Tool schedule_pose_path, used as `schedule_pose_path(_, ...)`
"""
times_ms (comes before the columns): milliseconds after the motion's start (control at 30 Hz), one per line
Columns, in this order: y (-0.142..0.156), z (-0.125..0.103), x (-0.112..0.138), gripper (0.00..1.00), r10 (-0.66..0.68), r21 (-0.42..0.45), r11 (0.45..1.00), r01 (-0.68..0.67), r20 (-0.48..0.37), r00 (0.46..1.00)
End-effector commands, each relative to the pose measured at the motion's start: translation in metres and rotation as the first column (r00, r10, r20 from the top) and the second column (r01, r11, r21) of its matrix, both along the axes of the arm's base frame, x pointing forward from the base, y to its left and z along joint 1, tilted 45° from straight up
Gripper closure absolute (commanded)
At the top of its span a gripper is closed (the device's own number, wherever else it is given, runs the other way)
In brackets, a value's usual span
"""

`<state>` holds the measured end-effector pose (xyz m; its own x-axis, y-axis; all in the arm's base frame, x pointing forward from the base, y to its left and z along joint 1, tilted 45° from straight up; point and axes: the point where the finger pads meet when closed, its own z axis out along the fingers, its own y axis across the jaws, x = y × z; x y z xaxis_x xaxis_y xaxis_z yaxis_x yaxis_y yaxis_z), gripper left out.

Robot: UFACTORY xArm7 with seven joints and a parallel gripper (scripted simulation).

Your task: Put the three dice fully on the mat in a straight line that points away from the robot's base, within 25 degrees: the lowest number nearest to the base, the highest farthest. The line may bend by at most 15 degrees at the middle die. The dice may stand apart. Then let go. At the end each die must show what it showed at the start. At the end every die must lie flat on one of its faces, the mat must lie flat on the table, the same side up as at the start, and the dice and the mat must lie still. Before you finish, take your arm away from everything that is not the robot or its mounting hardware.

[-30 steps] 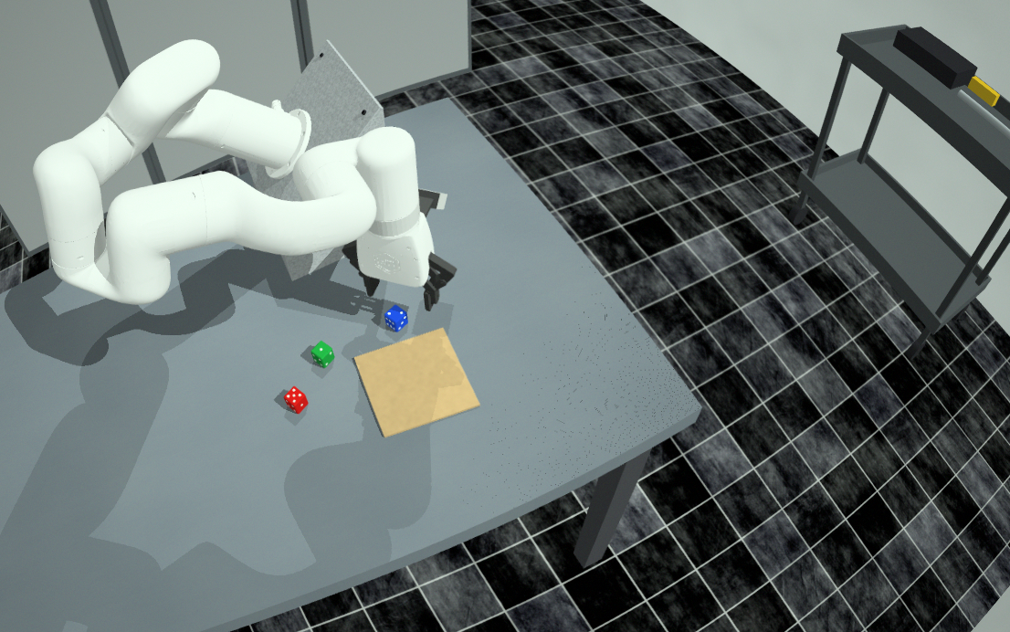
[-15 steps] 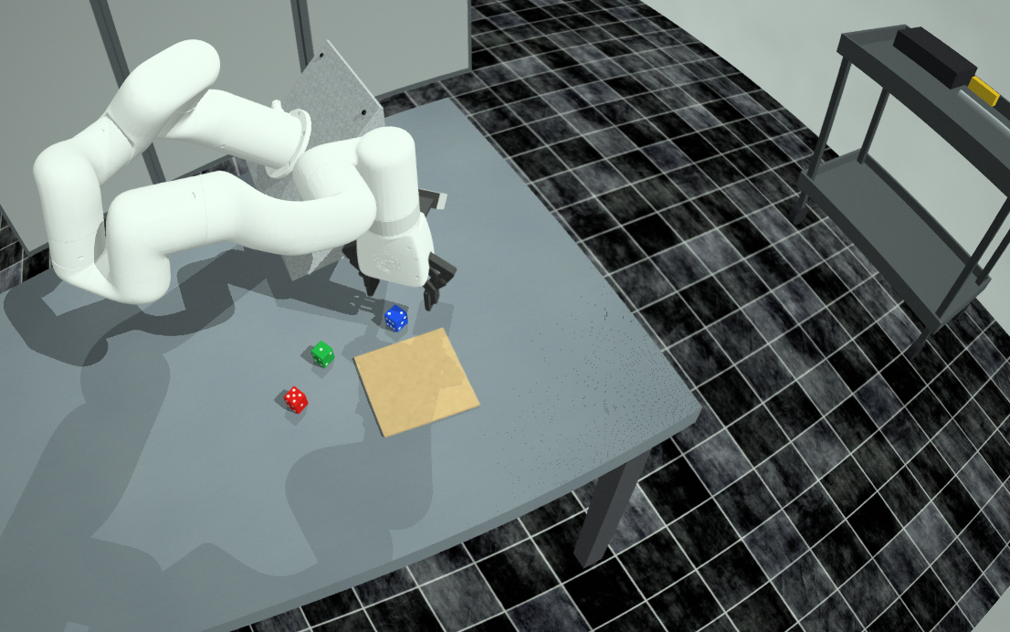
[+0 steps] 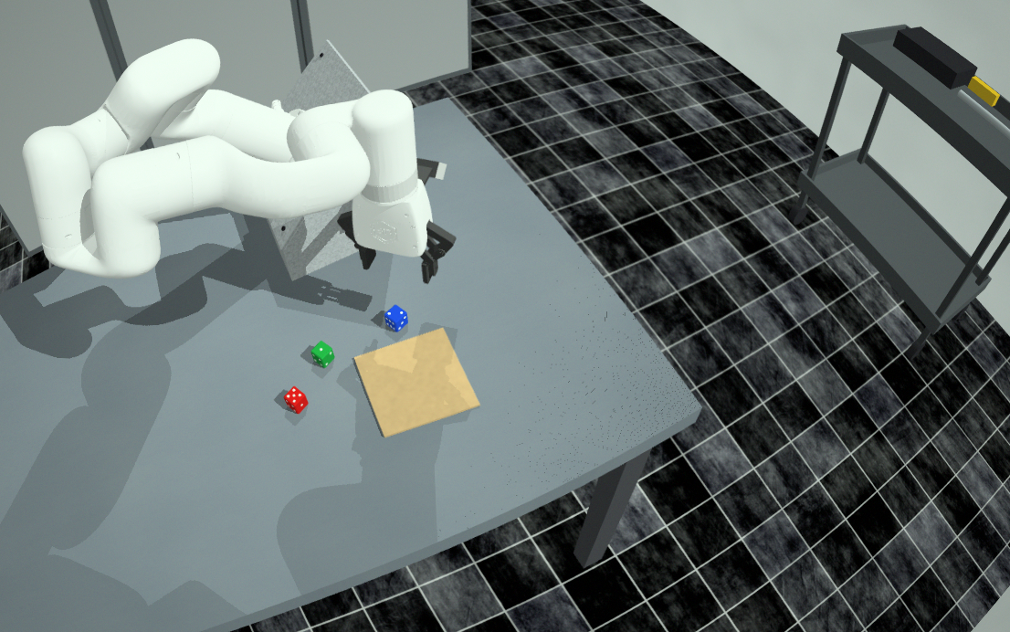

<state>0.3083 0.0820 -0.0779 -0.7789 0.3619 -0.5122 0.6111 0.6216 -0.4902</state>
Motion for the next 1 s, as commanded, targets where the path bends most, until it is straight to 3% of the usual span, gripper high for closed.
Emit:
schedule_pose_path(0,0.022,0.023,-0.004,0.0,0.0,0.001,1.0,0.0,0.001,1.0)
schedule_pose_path(133,0.032,0.034,-0.006,0.0,0.0,0.001,1.0,0.0,0.001,1.0)
schedule_pose_path(800,0.028,0.041,-0.002,0.0,-0.013,0.004,1.0,0.013,0.014,1.0)
schedule_pose_path(867,0.003,0.067,0.012,0.0,-0.071,0.02,0.997,0.07,0.072,0.995)
schedule_pose_path(967,0.003,0.067,0.012,0.0,-0.071,0.02,0.997,0.07,0.072,0.995)
